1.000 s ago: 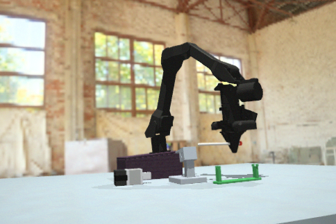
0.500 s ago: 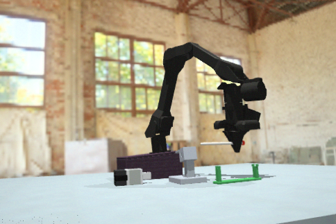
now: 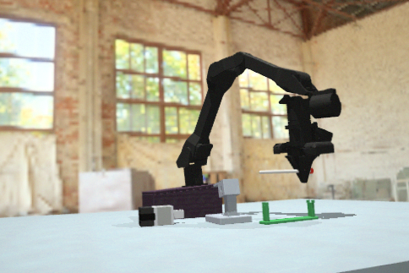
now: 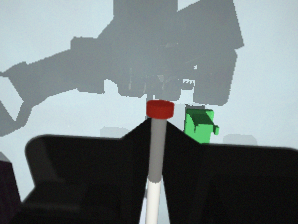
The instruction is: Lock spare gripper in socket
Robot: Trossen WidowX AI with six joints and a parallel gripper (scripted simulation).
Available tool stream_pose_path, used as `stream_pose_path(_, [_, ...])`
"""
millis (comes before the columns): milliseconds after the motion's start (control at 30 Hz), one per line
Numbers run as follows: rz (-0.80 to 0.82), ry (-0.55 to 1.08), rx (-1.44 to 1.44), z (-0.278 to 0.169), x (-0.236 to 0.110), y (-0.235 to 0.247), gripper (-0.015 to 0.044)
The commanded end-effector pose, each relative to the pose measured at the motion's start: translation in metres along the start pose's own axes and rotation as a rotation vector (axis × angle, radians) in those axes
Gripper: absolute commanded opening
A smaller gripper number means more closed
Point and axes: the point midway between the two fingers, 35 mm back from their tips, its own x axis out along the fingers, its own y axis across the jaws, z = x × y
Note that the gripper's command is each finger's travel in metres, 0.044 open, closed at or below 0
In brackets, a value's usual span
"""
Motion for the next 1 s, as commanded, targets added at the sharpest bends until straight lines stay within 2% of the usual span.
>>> stream_pose_path(0, [-0.008,-0.002,-0.009,0.005,-0.004,-0.01,0.0])
stream_pose_path(567, [-0.009,-0.001,-0.027,0.02,-0.007,-0.043,0.0])
stream_pose_path(967, [-0.001,0.0,-0.028,0.019,0.01,-0.045,0.0])
